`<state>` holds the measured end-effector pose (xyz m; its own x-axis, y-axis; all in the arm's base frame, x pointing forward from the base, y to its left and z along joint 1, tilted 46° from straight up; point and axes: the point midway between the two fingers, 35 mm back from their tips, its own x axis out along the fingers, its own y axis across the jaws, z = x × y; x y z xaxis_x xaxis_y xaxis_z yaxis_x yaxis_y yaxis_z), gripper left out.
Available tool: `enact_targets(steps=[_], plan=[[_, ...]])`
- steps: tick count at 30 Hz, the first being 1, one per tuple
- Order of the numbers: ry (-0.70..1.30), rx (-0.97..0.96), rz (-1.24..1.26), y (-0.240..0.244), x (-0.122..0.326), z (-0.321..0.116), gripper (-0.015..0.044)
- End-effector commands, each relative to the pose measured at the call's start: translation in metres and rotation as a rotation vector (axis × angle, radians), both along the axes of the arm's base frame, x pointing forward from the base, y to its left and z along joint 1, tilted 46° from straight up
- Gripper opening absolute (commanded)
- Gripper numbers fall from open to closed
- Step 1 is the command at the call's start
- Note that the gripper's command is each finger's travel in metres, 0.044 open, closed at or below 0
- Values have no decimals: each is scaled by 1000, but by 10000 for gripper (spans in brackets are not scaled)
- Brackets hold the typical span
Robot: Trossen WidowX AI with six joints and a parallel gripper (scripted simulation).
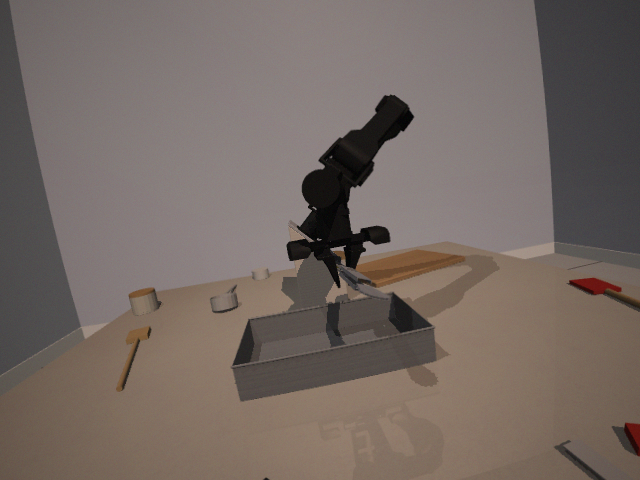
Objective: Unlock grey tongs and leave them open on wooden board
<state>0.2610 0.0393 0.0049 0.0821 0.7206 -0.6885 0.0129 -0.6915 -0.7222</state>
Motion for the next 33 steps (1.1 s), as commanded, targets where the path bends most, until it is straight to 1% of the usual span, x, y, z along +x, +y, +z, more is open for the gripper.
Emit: enact_targets(steps=[1,7,33], plan=[[4,-10,-8,-1,0,-1,-150],[-71,-20,70,2,0,4,-150],[-825,-130,837,33,-2,46,-150]])
